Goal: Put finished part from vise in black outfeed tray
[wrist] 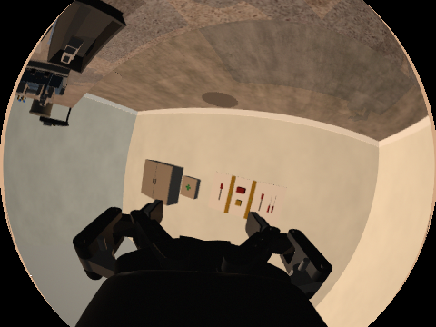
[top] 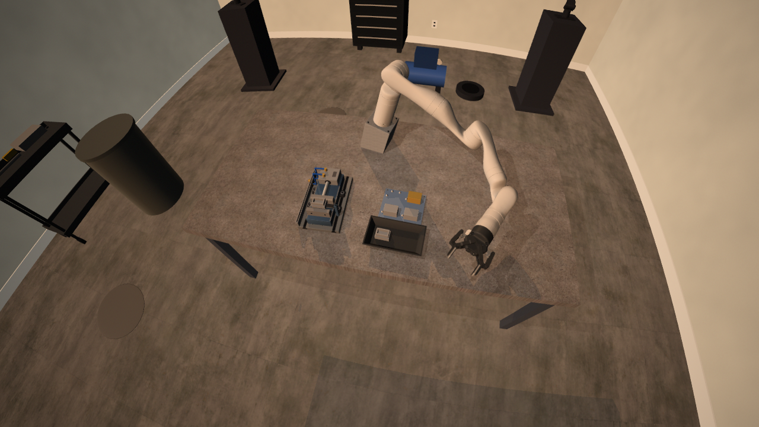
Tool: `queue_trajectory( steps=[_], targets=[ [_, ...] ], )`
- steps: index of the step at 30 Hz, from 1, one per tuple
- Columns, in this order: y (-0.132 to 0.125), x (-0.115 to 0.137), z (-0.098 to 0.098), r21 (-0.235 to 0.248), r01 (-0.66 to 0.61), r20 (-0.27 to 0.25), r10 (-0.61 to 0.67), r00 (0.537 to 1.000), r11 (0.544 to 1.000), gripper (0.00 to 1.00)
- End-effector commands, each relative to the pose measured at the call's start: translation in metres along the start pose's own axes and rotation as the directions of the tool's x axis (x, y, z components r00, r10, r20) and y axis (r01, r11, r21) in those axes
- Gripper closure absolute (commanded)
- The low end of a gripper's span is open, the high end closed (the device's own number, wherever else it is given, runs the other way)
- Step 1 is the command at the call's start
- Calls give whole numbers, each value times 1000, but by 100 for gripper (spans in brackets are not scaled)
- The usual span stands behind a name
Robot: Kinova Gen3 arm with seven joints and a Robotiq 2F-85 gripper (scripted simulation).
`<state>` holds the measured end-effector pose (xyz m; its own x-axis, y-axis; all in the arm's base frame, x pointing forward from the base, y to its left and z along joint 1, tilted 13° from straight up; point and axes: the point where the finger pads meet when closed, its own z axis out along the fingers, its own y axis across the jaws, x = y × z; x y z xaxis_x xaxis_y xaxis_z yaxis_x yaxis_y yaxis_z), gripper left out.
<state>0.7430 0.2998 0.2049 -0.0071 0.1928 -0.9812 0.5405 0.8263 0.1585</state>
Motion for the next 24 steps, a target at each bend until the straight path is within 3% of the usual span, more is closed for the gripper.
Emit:
queue_trajectory(
  steps=[1,8,9,16,17,24],
  targets=[
    [-15,-6,14,37,4,-18,-3,1000,999,0],
    [-15,-6,14,37,4,-18,-3,1000,999,0],
    [-30,-8,27,72,12,-37,-10,999,997,0],
    [-30,-8,27,72,12,-37,-10,999,997,0],
    [-46,-10,39,107,22,-59,-16,998,994,0],
    [-46,-10,39,107,22,-59,-16,998,994,0]
  ],
)
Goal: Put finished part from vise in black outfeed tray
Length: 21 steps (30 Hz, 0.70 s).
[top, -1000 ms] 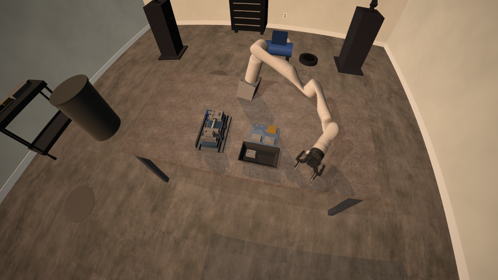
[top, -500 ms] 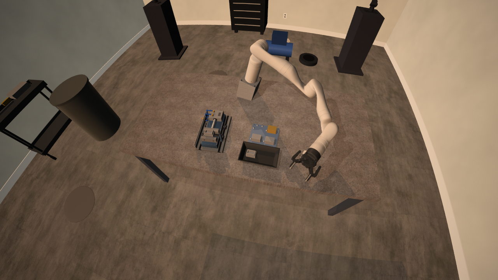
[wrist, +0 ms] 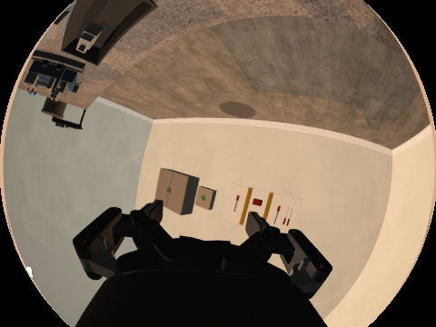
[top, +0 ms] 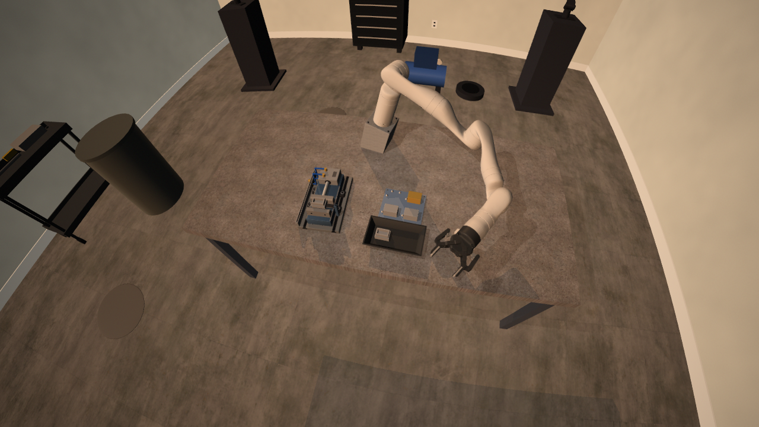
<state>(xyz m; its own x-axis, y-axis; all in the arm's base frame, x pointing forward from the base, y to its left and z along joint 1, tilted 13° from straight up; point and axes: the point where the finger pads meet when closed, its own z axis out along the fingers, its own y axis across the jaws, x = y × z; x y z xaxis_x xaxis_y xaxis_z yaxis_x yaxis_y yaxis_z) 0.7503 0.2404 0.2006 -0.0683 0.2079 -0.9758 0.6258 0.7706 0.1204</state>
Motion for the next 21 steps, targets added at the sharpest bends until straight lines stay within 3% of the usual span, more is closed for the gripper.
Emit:
queue_trajectory(
  steps=[1,8,9,16,17,21],
  targets=[
    [-15,-5,14,36,5,-23,-4,1000,999,0],
    [-15,-5,14,36,5,-23,-4,1000,999,0],
    [-31,-6,26,71,15,-48,-12,999,997,0],
    [-31,-6,26,71,15,-48,-12,999,997,0],
    [-47,-7,38,105,26,-75,-18,997,994,0],
    [-47,-7,38,105,26,-75,-18,997,994,0]
  ],
)
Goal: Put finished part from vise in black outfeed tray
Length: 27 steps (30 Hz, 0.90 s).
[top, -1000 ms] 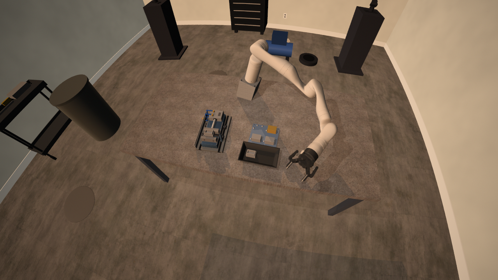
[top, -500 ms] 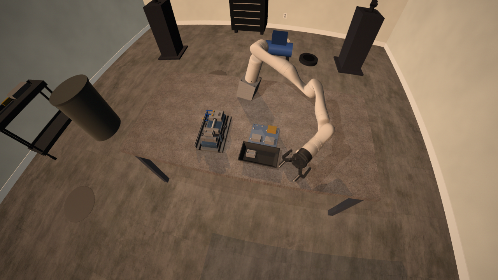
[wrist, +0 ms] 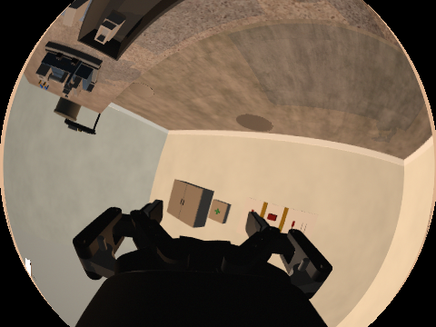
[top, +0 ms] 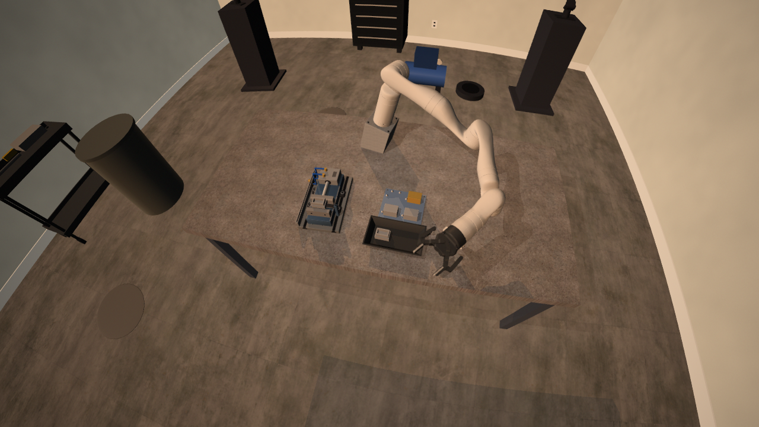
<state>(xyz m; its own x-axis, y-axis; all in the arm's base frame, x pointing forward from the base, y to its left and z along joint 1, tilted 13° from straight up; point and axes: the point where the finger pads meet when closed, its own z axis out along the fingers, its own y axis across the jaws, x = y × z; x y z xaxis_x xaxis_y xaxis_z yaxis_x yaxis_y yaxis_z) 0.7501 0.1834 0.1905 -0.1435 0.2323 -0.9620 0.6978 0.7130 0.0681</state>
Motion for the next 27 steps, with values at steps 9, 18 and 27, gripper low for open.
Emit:
queue_trajectory(
  steps=[9,18,27],
  targets=[
    [-17,-6,15,38,2,-28,-1,1000,999,0],
    [-32,-7,27,70,14,-59,-9,998,997,0],
    [-48,-7,39,101,27,-91,-17,996,995,0]
  ],
)
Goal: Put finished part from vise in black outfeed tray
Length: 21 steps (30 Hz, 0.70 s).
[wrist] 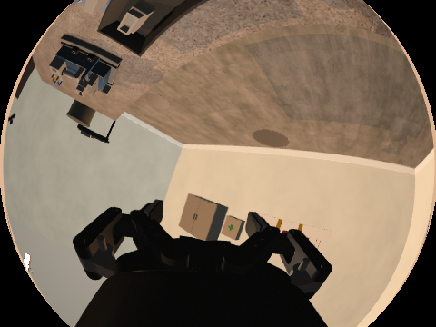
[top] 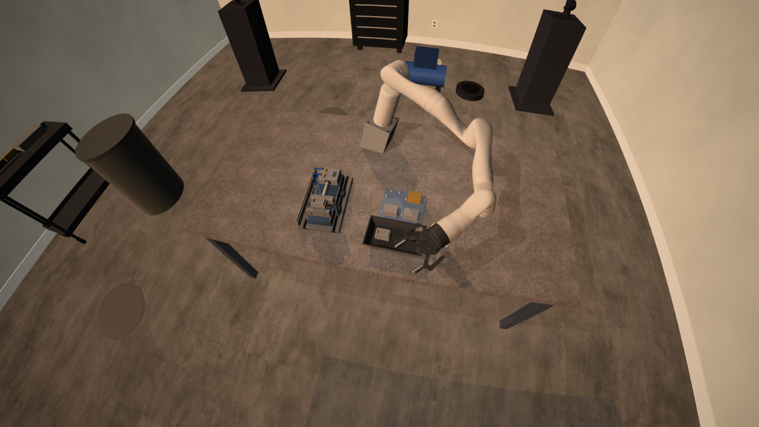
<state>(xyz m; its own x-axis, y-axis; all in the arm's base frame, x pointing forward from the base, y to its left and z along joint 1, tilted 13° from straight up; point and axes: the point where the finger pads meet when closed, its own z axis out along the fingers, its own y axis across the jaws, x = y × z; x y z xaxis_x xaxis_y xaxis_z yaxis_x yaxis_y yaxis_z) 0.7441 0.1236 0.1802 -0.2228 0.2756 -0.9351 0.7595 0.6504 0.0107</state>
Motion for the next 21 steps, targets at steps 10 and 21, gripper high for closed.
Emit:
queue_trajectory(
  steps=[10,21],
  targets=[
    [-15,-3,13,31,6,-34,-5,999,999,0],
    [-45,-1,35,86,34,-106,-25,994,996,0]
  ],
)
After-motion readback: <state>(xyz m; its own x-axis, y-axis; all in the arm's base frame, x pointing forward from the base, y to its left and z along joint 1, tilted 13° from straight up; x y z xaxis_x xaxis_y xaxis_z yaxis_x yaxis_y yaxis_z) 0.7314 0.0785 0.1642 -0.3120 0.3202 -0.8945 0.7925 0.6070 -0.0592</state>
